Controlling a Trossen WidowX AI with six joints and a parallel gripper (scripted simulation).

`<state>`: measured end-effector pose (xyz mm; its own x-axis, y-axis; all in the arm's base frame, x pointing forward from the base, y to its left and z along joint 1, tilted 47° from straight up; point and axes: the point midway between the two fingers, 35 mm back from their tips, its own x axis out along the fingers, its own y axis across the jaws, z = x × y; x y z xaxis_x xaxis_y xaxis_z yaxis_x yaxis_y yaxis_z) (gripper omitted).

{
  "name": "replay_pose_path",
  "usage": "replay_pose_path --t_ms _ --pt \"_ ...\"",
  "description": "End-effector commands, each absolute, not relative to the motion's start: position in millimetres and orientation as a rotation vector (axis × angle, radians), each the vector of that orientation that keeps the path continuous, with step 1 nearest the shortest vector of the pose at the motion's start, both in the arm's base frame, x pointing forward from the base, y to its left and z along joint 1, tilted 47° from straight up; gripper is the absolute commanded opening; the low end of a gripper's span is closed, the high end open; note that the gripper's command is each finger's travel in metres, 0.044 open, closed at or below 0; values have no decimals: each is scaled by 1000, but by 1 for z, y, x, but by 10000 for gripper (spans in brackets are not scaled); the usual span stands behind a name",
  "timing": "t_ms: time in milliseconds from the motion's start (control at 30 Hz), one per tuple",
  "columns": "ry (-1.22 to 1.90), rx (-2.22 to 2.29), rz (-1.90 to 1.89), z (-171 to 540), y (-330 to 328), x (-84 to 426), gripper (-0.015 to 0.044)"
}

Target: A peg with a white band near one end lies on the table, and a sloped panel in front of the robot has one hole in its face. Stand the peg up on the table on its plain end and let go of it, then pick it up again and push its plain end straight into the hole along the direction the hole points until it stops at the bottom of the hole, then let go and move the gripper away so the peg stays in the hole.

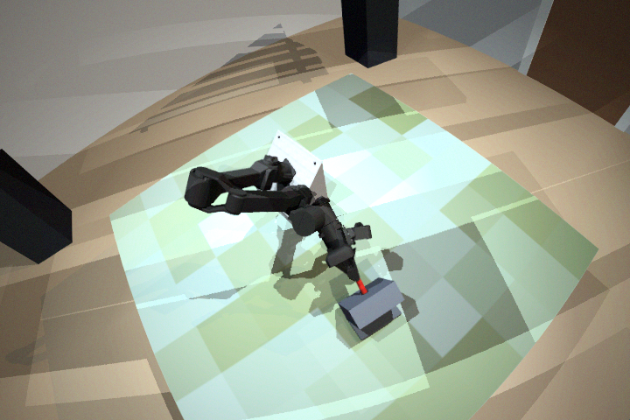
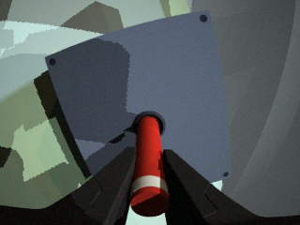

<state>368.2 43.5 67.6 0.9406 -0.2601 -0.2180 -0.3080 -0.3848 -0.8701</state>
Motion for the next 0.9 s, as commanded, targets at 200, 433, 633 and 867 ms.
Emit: replay_pose_path --t_ms 200,433,633,867 --pt "410 -1996 60 64 42 375 0" --pt "410 -1996 60 64 41 379 0" --pt "410 -1996 60 63 41 382 0" --pt "410 -1996 60 63 41 383 0"
